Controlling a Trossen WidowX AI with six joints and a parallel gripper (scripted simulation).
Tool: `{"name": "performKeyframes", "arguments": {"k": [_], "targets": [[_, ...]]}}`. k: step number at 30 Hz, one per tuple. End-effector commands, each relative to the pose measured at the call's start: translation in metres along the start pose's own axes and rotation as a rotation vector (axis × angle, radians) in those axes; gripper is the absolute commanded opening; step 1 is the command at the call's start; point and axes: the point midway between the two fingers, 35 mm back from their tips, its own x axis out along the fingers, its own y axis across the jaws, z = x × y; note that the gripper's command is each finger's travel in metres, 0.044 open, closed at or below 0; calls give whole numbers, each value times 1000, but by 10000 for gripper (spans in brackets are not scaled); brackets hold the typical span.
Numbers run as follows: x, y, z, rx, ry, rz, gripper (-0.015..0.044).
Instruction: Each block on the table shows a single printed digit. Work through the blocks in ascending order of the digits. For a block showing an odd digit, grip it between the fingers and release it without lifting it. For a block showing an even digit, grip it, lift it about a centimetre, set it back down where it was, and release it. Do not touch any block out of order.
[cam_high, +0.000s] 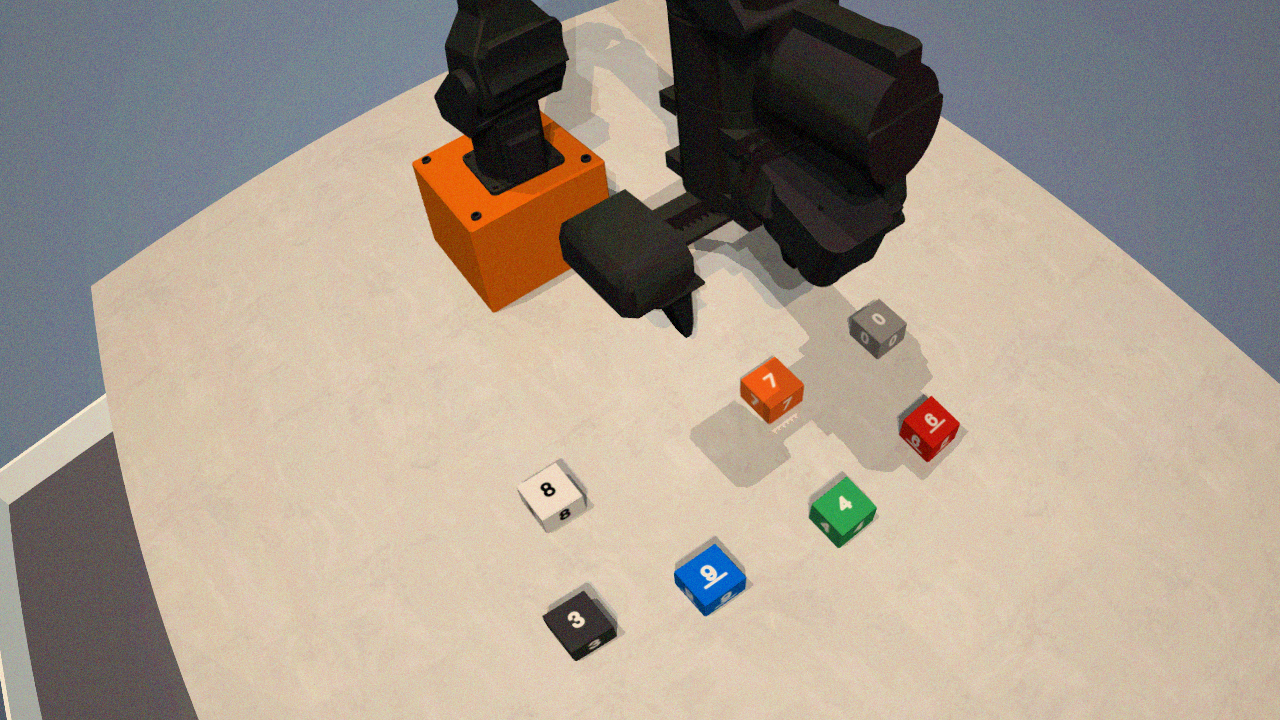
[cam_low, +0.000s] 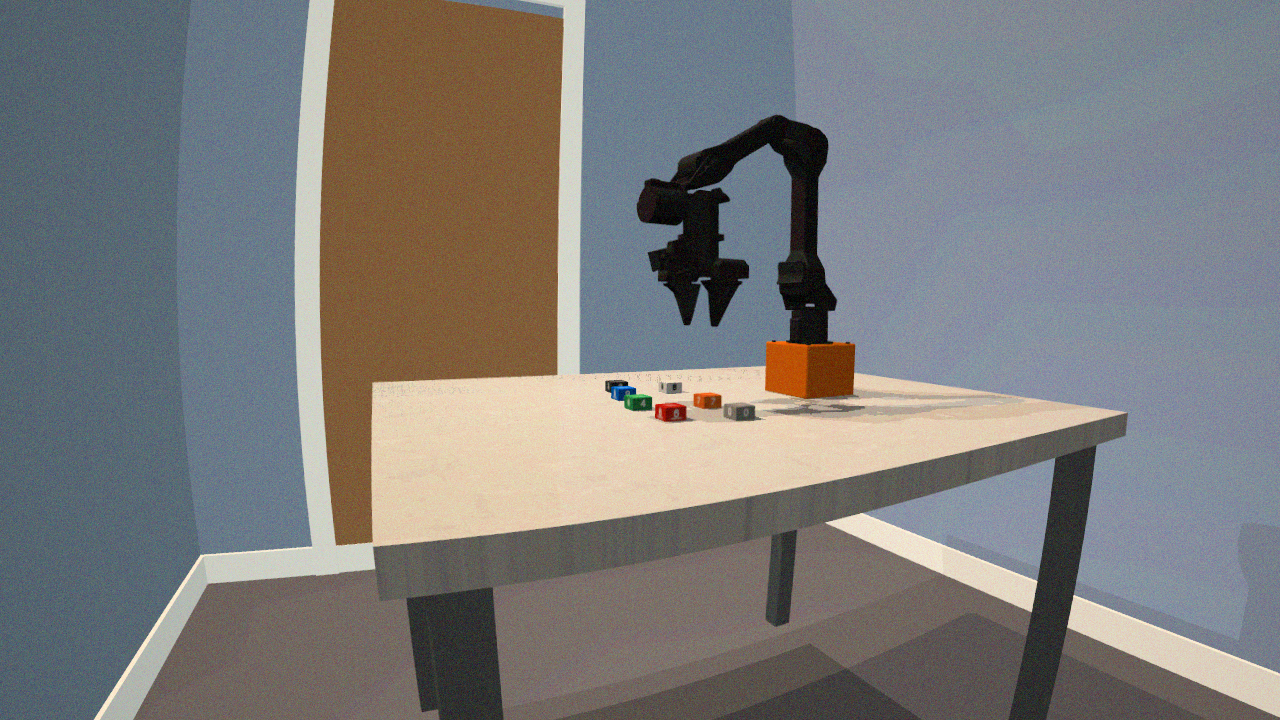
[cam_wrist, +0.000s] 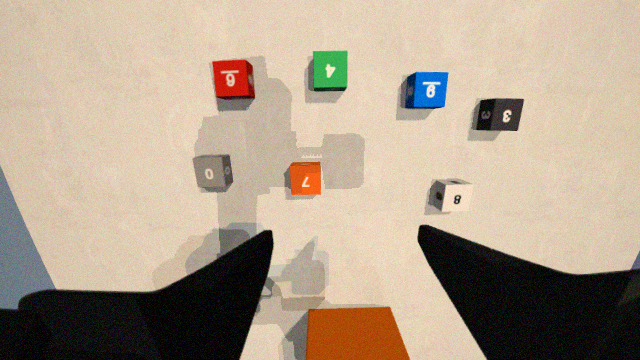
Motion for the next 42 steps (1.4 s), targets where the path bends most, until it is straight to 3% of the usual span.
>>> {"name": "performKeyframes", "arguments": {"k": [1,21,30,42], "targets": [[0,22,-5,11,3,-3,400],[0,25,-4,11,3,-3,400],[-1,142,9,11,3,7,400],[-1,145,9,11,3,7,400]]}}
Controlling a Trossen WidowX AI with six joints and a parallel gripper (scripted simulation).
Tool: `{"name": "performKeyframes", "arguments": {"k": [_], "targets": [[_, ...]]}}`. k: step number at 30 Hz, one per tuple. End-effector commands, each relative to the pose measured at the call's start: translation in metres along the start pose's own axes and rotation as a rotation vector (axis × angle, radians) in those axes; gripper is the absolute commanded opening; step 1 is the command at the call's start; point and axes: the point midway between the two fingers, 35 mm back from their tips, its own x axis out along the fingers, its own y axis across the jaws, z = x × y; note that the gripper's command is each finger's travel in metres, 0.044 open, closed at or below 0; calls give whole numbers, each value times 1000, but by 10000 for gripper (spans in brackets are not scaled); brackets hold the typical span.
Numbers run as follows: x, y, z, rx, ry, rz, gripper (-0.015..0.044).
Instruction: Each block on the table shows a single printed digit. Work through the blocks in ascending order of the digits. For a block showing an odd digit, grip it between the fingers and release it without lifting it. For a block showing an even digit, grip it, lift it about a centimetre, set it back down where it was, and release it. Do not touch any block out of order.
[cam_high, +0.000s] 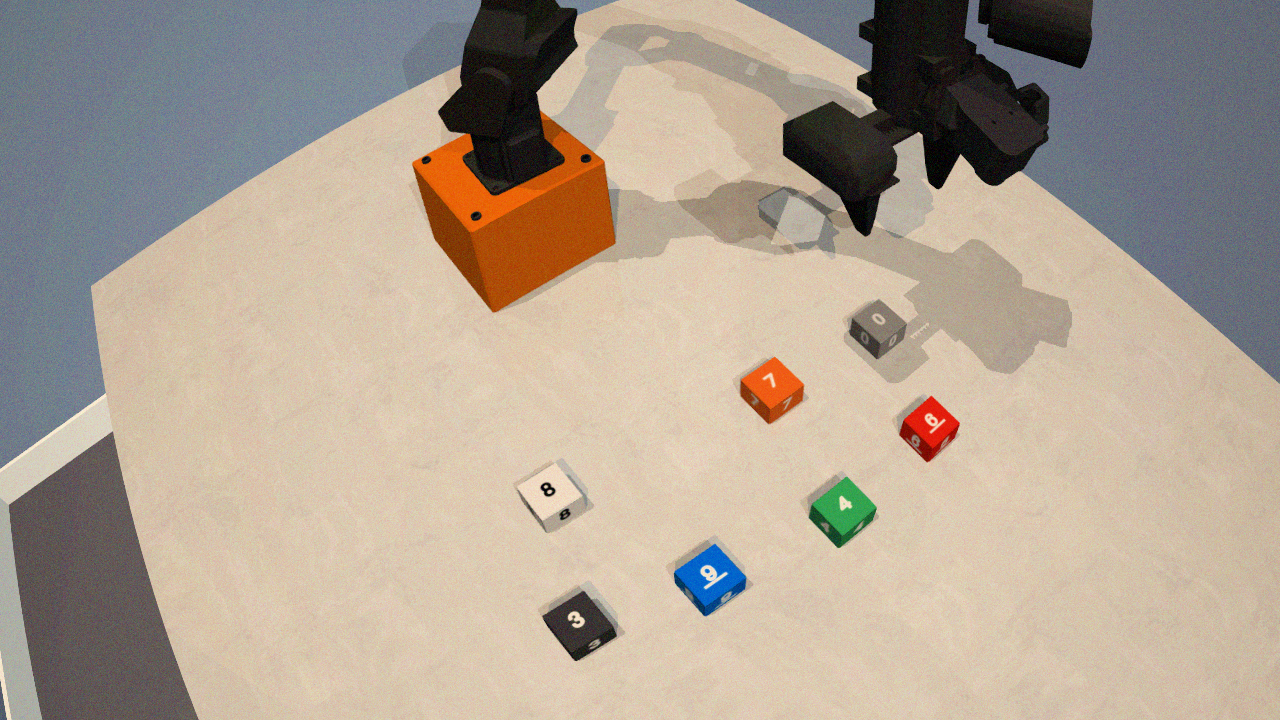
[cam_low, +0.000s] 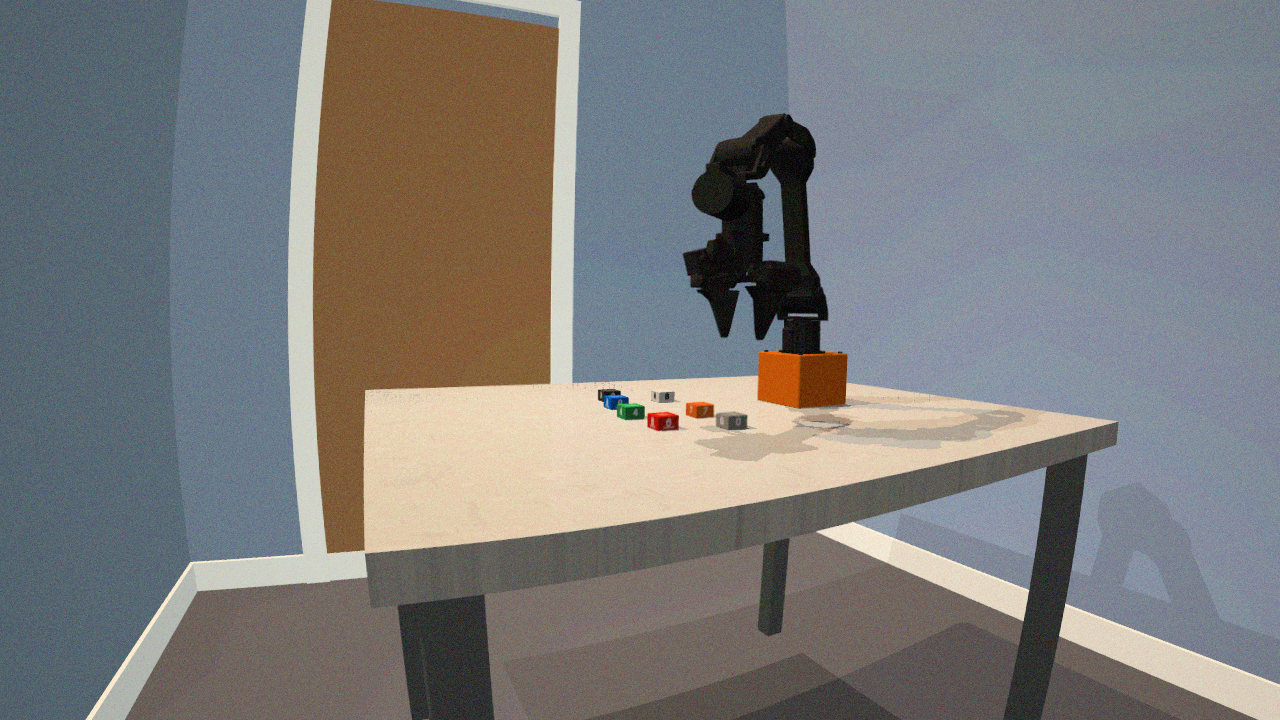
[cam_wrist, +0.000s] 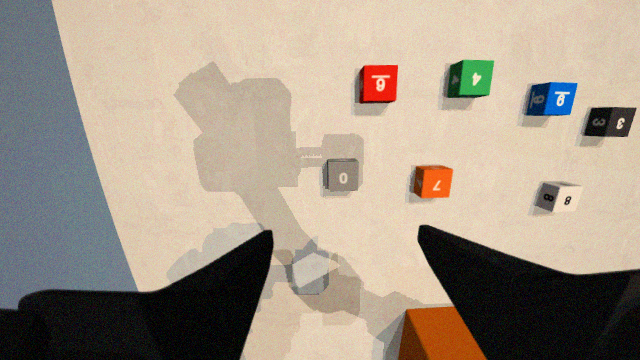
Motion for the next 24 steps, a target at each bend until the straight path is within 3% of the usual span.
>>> {"name": "performKeyframes", "arguments": {"k": [1,9,17,24], "targets": [[0,0,0,4,1,-3,400],[0,-1,1,5,1,-3,400],[-1,-48,80,15,-9,-10,400],[-1,-55,89,4,-6,-8,400]]}}
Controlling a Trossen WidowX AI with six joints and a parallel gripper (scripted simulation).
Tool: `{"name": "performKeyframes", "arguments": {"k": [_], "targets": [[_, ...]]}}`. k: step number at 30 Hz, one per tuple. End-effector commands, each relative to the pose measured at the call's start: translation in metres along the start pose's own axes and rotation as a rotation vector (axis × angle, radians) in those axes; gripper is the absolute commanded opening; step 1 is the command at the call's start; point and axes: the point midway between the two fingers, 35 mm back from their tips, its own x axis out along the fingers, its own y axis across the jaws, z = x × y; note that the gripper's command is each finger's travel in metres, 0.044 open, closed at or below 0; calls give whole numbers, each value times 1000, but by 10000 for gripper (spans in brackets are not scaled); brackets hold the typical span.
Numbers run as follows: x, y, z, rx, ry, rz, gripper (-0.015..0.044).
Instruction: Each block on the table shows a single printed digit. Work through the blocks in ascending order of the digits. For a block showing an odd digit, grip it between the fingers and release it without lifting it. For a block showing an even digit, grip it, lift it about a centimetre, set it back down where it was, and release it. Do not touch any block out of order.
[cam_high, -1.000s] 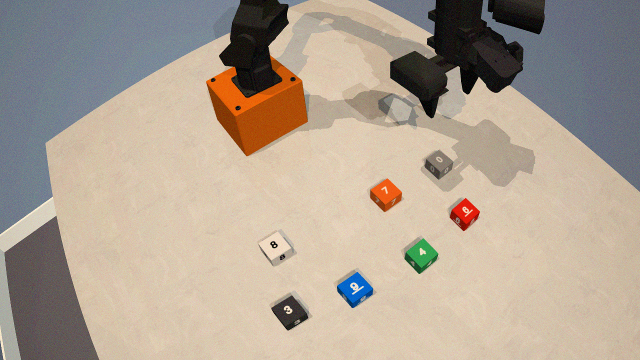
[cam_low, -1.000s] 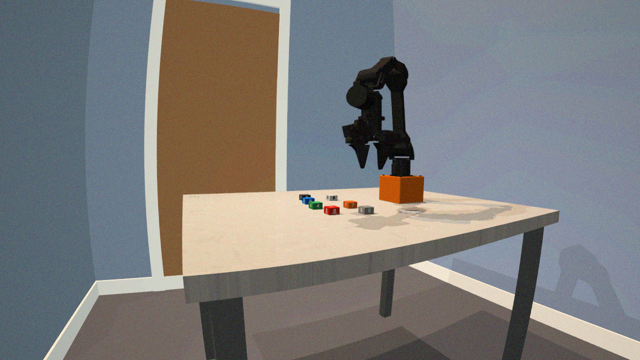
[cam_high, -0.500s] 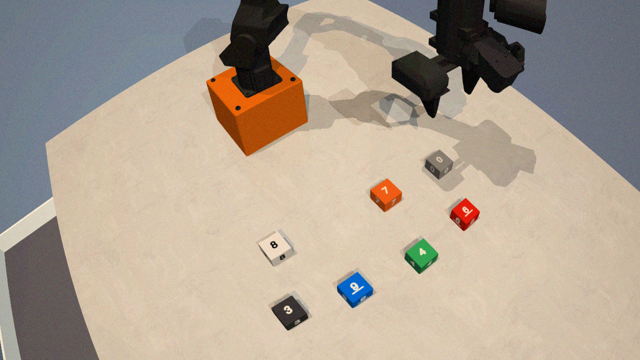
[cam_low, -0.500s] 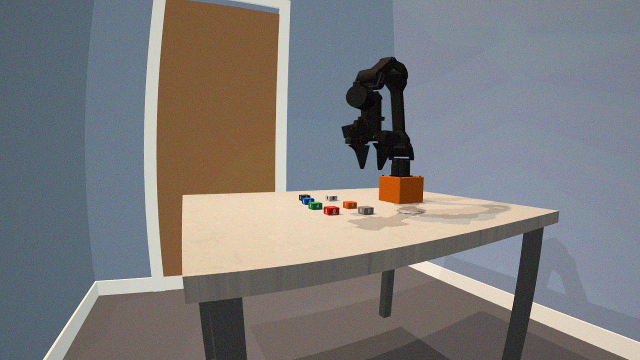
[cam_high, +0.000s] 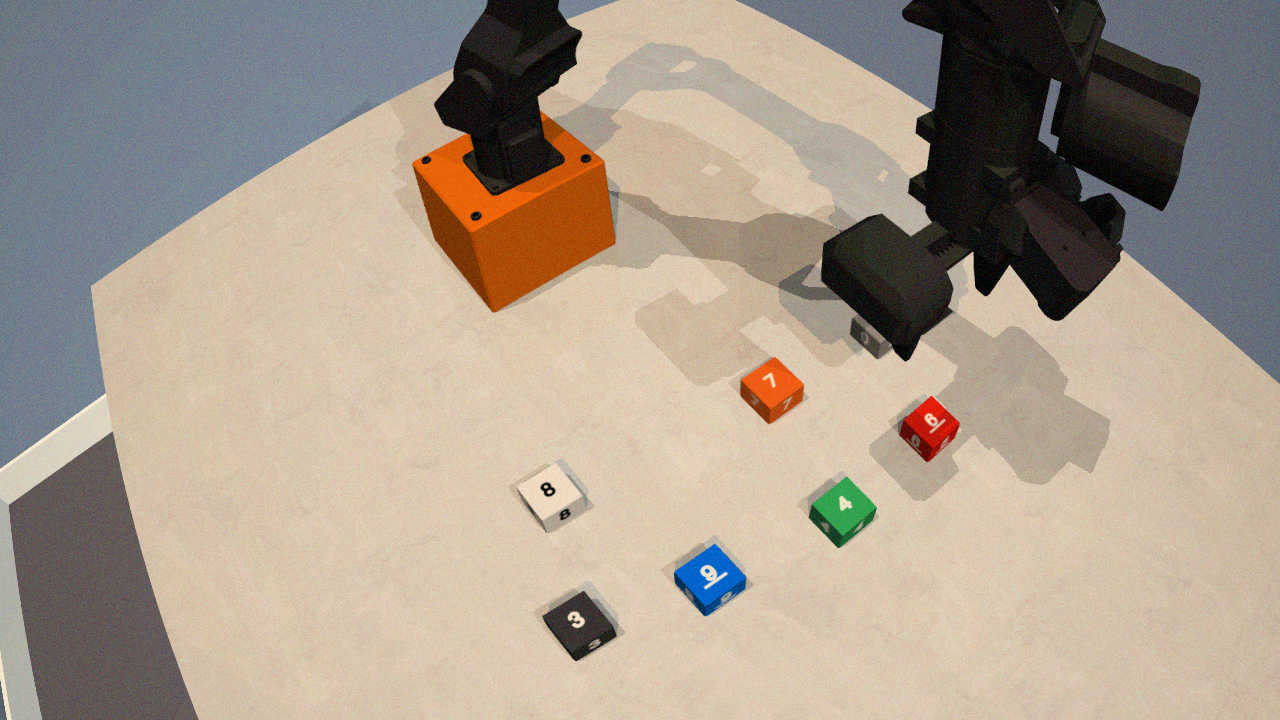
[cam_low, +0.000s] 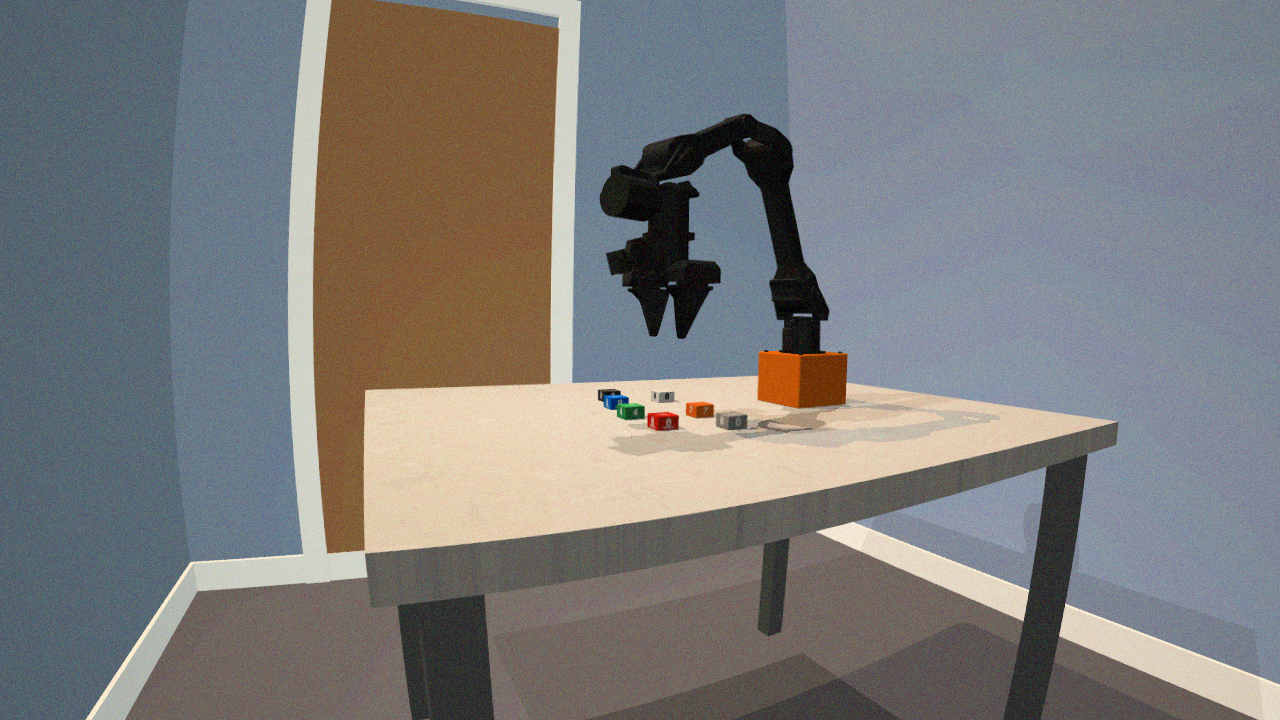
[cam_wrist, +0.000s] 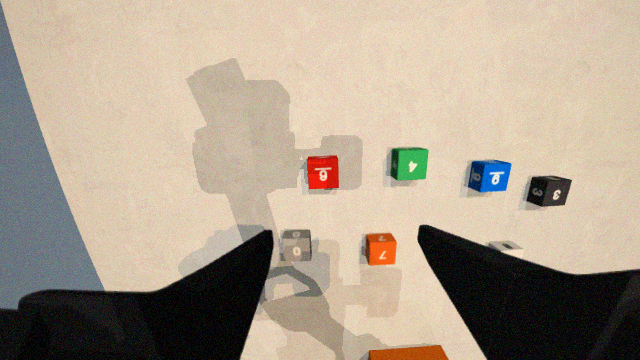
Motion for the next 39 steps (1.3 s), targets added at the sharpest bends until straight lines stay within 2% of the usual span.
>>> {"name": "performKeyframes", "arguments": {"k": [1,15,21,23,39], "targets": [[0,1,1,-15,3,2,400],[0,-1,2,-15,3,1,400],[0,-83,21,-15,2,-6,400],[0,-94,22,-15,2,-7,400],[0,-94,22,-15,2,-7,400]]}}
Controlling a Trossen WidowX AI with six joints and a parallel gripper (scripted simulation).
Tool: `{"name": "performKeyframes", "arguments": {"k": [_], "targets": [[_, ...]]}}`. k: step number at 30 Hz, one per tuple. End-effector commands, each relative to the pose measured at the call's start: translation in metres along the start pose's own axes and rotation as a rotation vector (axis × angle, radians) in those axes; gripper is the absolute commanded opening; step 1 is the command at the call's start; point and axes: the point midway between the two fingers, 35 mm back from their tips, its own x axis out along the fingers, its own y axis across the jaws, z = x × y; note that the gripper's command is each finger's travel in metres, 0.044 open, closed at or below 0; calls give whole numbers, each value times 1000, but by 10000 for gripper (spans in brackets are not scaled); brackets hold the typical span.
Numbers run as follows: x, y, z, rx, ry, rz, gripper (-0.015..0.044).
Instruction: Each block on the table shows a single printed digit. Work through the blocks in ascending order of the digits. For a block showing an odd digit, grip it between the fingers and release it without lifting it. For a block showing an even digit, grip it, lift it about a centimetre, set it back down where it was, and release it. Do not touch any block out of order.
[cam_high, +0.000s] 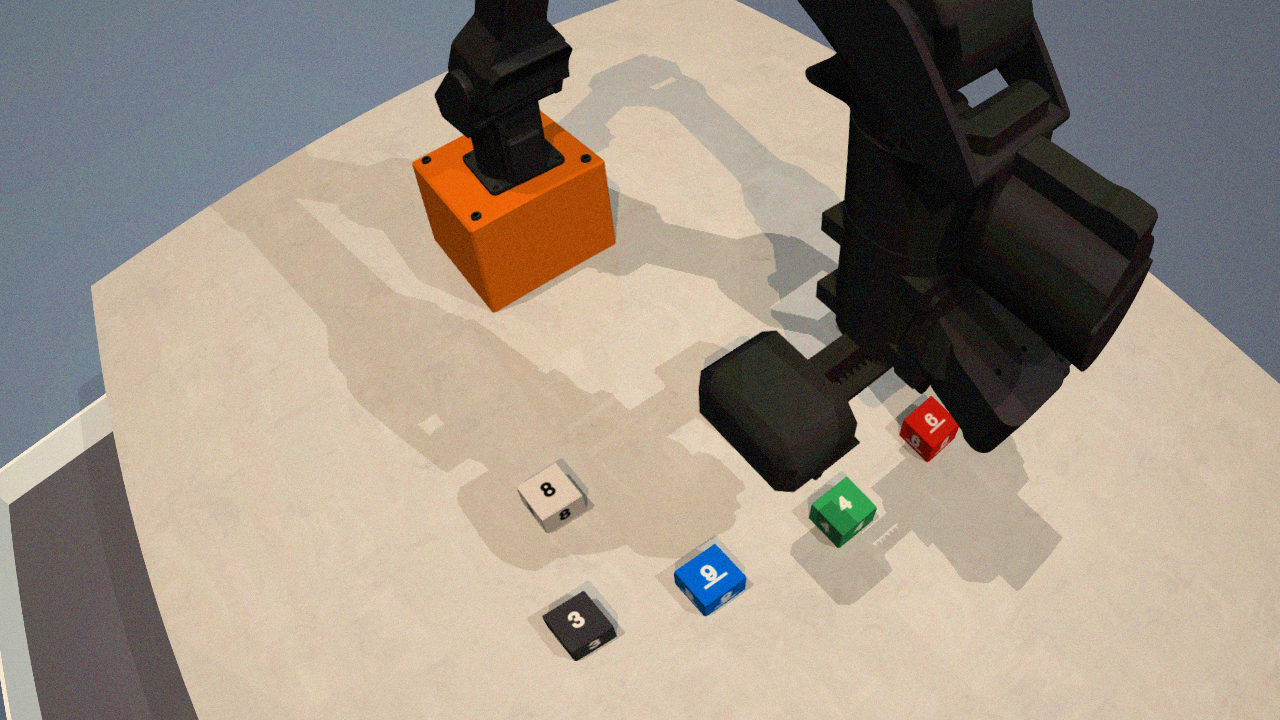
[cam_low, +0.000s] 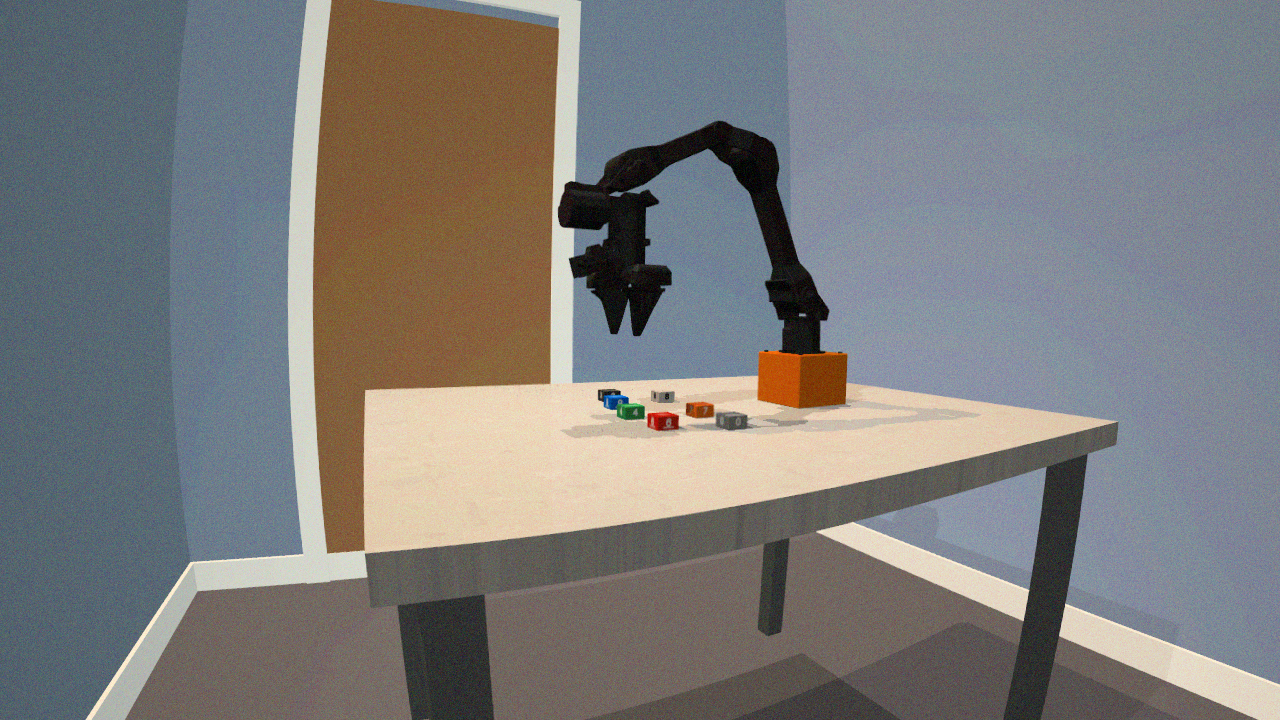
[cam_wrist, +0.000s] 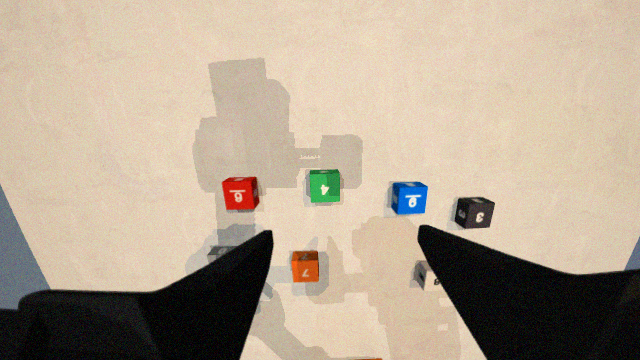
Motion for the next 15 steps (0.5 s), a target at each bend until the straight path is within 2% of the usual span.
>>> {"name": "performKeyframes", "arguments": {"k": [1,6,12,15], "targets": [[0,0,0,-4,3,3,400],[0,-3,-1,-4,3,2,400],[0,-87,-18,2,5,-5,400],[0,-96,-21,-5,4,-5,400]]}}
